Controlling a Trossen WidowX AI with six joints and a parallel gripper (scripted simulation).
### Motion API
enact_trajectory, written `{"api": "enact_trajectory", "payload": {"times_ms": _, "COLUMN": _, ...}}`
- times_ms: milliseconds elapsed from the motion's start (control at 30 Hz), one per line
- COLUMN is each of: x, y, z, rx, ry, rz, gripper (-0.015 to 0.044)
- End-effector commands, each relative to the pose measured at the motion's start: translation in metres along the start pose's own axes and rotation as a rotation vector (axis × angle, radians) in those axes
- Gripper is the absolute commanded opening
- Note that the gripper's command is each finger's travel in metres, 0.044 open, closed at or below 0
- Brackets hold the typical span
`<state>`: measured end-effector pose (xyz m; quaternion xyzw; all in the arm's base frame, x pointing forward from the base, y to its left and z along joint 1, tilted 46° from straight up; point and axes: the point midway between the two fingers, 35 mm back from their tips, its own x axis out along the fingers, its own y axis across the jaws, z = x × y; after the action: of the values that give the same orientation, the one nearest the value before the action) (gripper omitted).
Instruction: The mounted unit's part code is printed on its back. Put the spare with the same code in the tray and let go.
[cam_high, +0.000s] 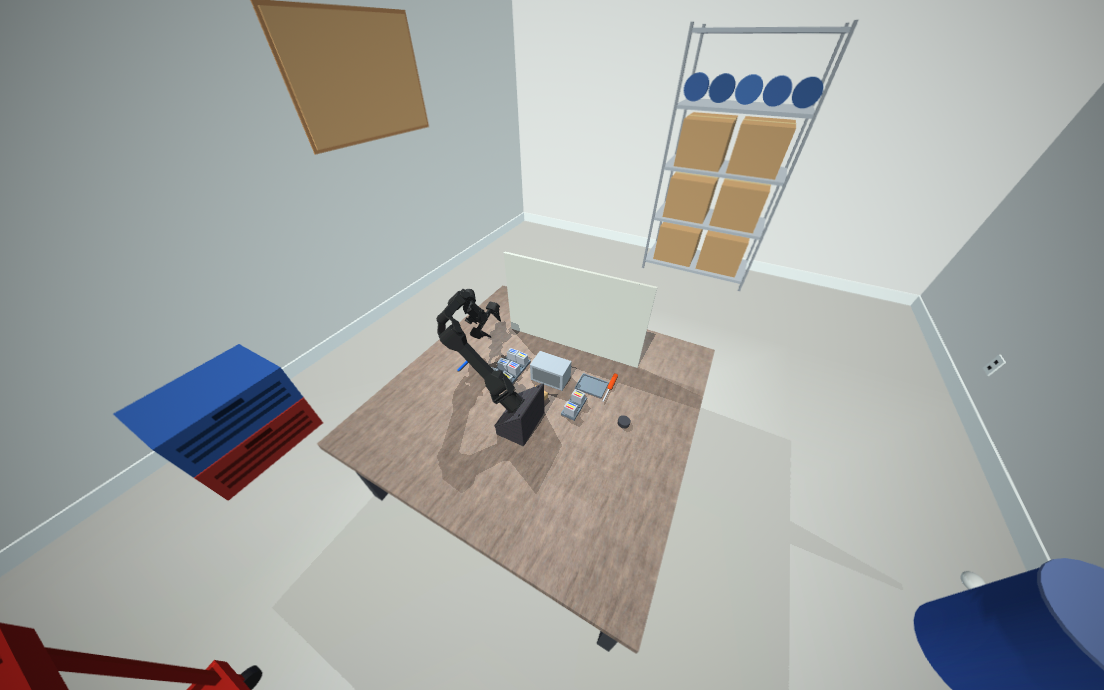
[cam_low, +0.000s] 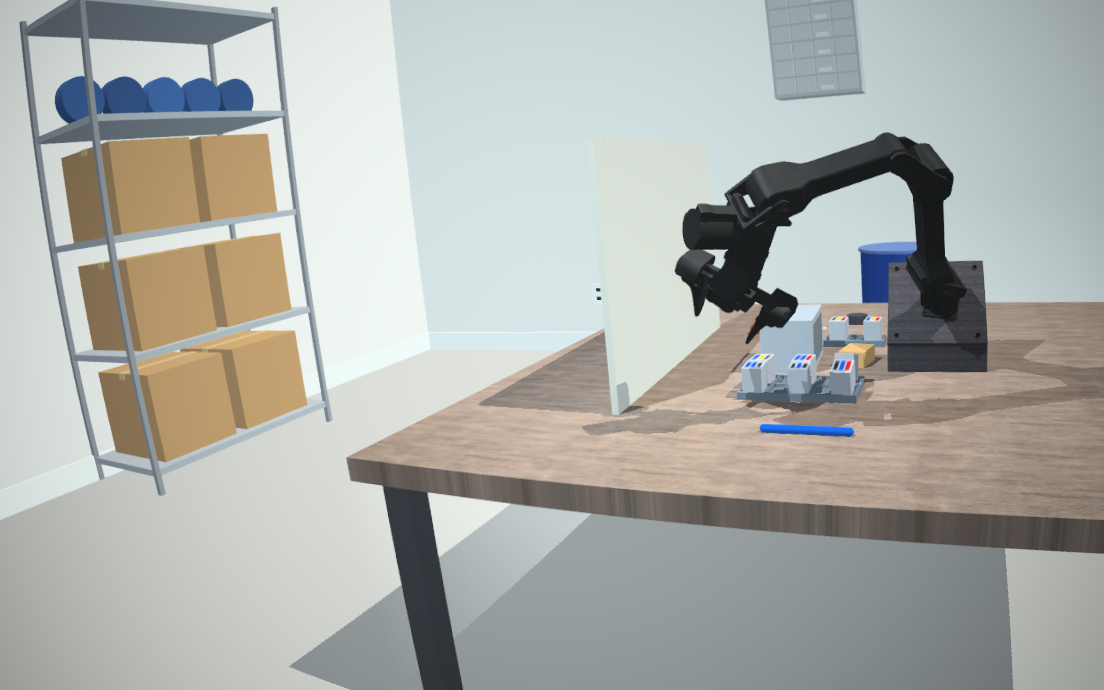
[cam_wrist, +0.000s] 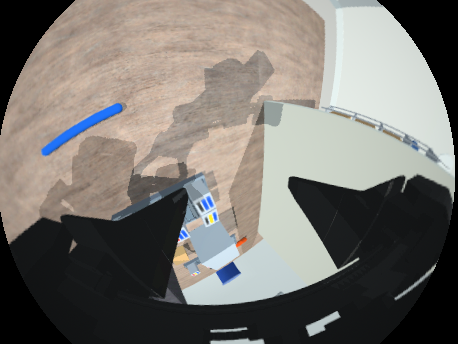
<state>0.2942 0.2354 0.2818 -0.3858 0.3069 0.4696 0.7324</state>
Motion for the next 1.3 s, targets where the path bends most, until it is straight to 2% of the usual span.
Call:
{"api": "enact_trajectory", "payload": {"times_ms": 0, "x": 0.030, "y": -0.034, "z": -0.053, "rx": 0.212, "ry": 0.106, "rz": 0.101, "gripper": 0.0440}}
{"api": "enact_trajectory", "payload": {"times_ms": 367, "x": 0.068, "y": -0.087, "z": -0.197, "rx": 0.732, "ry": 0.234, "rz": 0.324, "gripper": 0.0440}}
{"api": "enact_trajectory", "payload": {"times_ms": 667, "x": 0.072, "y": -0.098, "z": -0.315, "rx": 1.332, "ry": 0.145, "rz": 0.554, "gripper": 0.0440}}
{"api": "enact_trajectory", "payload": {"times_ms": 1000, "x": 0.073, "y": -0.097, "z": -0.323, "rx": 1.378, "ry": 0.130, "rz": 0.570, "gripper": 0.0440}}
{"api": "enact_trajectory", "payload": {"times_ms": 1167, "x": 0.115, "y": -0.076, "z": -0.311, "rx": 1.348, "ry": 0.128, "rz": 0.573, "gripper": 0.0440}}
{"api": "enact_trajectory", "payload": {"times_ms": 1267, "x": 0.121, "y": -0.072, "z": -0.309, "rx": 1.344, "ry": 0.128, "rz": 0.574, "gripper": 0.0440}}
